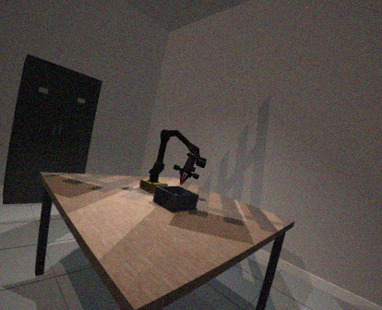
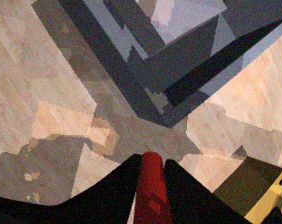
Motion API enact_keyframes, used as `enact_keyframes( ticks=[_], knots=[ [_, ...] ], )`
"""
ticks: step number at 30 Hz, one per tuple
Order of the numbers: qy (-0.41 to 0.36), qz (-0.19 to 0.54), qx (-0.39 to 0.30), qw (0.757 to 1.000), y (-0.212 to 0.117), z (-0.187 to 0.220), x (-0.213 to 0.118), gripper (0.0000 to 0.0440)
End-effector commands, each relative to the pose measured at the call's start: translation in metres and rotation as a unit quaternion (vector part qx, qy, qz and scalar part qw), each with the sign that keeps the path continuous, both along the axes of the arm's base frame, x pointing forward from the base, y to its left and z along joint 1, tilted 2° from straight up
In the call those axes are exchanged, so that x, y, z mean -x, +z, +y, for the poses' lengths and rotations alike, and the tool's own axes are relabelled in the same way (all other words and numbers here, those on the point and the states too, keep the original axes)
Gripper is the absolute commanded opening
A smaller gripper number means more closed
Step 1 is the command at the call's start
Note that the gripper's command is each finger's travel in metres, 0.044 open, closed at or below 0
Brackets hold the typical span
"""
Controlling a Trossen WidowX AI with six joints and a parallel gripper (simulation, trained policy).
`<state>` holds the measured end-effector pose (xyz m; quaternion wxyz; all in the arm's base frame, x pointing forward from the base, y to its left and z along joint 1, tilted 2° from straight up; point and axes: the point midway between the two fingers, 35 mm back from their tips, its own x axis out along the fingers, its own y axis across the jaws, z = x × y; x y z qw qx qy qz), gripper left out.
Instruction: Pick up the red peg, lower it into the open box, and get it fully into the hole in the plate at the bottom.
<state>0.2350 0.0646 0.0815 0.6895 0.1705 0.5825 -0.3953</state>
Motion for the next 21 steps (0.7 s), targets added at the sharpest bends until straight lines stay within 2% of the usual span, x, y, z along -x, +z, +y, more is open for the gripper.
enact_keyframes(
  ticks=[1,10,21],
  knots=[
    [-0.015,-0.014,0.004,1.0,0.009,-0.011,-0.009,0.0],
    [-0.058,-0.039,0.006,0.998,0.019,-0.045,-0.034,0.0],
    [-0.079,-0.048,-0.001,0.996,0.01,-0.09,-0.062,0.0]
  ],
)
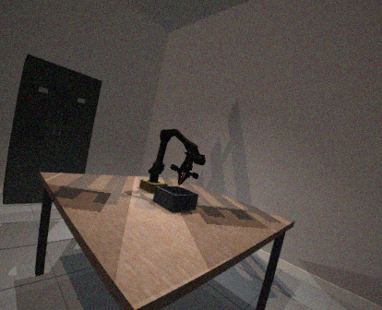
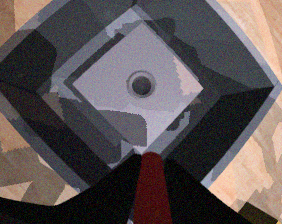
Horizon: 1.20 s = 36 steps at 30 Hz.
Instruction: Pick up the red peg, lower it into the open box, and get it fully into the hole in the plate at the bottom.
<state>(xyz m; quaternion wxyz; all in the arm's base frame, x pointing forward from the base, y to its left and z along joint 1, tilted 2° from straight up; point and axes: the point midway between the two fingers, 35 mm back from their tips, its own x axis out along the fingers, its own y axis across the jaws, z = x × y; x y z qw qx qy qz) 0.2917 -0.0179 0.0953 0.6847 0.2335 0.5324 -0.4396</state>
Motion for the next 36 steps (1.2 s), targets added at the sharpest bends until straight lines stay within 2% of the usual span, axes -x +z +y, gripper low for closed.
enact_keyframes(
  ticks=[1,16,18,24,27,36],
  knots=[
    [-0.001,0.0,-0.004,1.0,-0.005,-0.012,-0.008,0.0],
    [0.041,0.01,-0.045,0.998,-0.04,-0.049,-0.032,0.0],
    [0.051,0.016,-0.052,0.997,-0.046,-0.05,-0.033,0.0015],
    [0.065,0.029,-0.073,0.995,-0.062,-0.055,-0.035,0.0144],
    [0.081,0.028,-0.075,0.994,-0.061,-0.06,-0.041,0.0148],
    [0.089,0.015,-0.106,0.99,-0.048,-0.063,-0.073,0.0383]
  ],
)
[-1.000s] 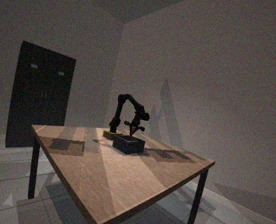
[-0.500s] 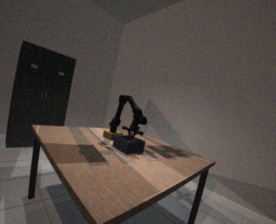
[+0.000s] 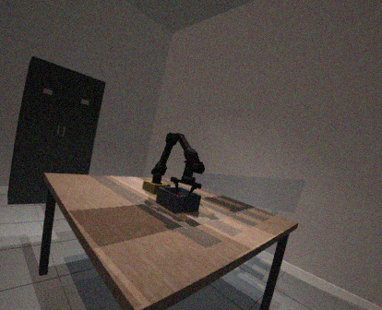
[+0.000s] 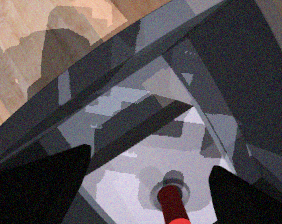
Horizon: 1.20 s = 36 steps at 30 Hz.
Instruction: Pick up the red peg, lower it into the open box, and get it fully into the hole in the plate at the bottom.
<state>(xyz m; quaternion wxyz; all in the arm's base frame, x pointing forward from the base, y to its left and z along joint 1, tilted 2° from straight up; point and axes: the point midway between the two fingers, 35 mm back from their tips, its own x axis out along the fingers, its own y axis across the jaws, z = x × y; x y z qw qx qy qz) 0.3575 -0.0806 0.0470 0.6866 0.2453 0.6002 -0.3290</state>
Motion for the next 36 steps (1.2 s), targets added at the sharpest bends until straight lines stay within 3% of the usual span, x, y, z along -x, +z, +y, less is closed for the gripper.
enact_keyframes(
  ticks=[1,3,14,36],
  knots=[
    [0.004,-0.001,-0.014,1.0,0.002,0.0,-0.011,0.0409],
    [0.007,-0.006,-0.023,1.0,0.006,0.0,-0.019,0.044],
    [0.034,-0.065,-0.061,0.995,0.031,0.012,-0.07,0.044],
    [0.035,-0.067,-0.061,0.995,0.032,0.013,-0.071,0.044]
  ],
)
